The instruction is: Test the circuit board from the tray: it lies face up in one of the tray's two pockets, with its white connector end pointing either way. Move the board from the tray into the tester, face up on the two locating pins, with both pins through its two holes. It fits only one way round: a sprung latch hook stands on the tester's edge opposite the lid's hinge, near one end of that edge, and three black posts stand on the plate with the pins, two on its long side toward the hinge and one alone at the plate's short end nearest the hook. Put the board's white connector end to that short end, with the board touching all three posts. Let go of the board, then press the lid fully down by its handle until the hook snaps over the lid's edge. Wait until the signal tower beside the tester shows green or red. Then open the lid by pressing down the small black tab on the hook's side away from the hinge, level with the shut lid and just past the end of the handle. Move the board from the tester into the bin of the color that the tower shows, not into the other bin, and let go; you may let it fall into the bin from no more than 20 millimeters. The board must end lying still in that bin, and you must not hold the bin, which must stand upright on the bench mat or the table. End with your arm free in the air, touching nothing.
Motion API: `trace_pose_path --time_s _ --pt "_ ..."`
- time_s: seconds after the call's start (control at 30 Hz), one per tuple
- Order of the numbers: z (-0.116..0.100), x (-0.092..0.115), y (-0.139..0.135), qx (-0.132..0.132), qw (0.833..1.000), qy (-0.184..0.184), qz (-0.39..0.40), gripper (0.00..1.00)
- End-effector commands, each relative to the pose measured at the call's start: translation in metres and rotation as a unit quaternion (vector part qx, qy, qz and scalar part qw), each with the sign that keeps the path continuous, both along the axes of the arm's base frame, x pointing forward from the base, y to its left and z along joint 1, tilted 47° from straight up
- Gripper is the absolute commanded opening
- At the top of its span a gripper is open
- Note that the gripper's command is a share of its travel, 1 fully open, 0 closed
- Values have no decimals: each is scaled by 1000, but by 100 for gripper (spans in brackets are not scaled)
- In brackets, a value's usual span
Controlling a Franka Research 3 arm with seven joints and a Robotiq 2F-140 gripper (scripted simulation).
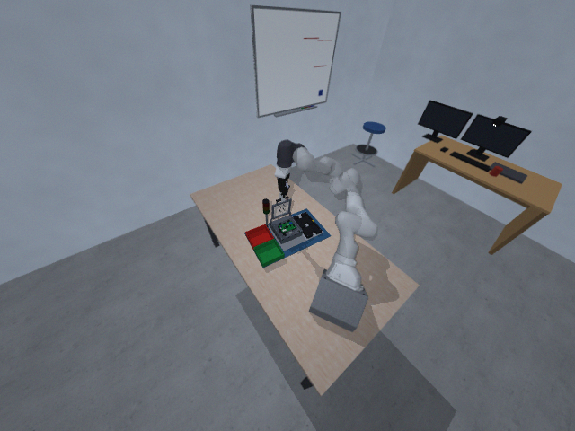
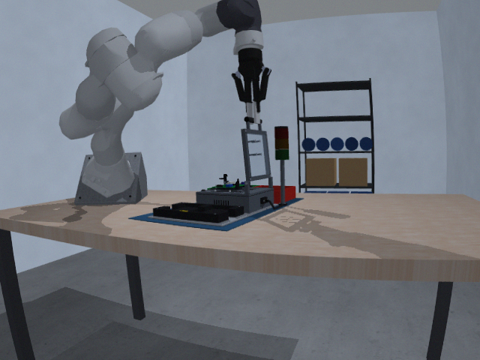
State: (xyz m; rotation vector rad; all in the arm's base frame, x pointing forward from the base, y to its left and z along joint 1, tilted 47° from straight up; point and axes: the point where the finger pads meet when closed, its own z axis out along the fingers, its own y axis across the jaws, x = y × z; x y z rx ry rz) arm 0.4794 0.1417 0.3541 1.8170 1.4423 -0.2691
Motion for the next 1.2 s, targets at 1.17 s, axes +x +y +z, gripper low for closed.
trace_pose_path --time_s 1.17 --pt "-71 -76 -21 5 1000 2 -11 0"
